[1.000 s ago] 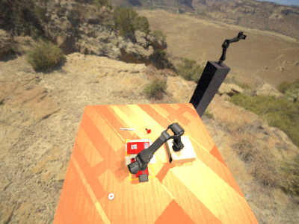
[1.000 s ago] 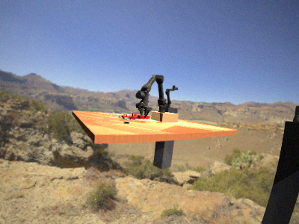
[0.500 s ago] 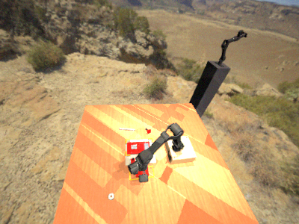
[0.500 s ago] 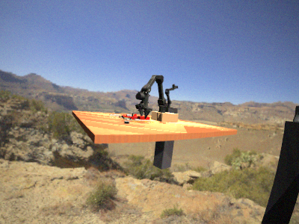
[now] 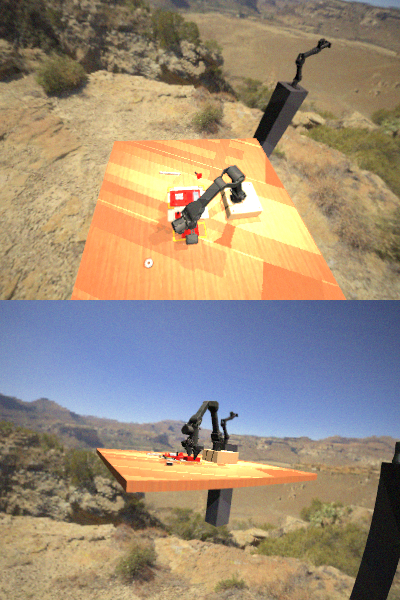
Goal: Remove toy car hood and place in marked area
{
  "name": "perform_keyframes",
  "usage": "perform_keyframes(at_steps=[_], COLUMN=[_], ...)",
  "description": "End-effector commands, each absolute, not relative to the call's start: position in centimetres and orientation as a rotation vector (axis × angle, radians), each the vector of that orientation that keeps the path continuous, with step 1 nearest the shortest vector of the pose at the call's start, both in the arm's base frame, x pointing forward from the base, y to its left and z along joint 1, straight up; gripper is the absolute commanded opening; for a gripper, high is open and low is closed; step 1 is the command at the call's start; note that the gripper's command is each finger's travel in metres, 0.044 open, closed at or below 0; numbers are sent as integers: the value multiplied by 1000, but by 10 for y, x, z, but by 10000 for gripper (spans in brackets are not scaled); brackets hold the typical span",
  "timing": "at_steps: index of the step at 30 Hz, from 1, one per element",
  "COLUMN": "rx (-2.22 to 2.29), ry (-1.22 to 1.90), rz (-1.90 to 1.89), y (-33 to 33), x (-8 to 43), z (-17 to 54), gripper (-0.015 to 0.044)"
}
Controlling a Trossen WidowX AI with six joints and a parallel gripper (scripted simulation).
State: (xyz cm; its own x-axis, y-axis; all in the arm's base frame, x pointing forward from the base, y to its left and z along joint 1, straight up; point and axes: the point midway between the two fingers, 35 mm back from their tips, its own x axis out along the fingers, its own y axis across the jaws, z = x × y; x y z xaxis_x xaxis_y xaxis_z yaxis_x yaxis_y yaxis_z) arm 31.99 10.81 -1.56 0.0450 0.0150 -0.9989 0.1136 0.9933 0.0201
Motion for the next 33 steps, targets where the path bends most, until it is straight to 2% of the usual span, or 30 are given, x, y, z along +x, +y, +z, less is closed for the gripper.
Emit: perform_keyframes(at_steps=[1, 27, 33], rx=[104, 104, 103], ry=[1527, 1527, 1525], rz=[-83, -83, -76], y=[107, 108, 108], x=[319, 319, 320], z=[-19, -31, -29], gripper=[0, 0, 157])
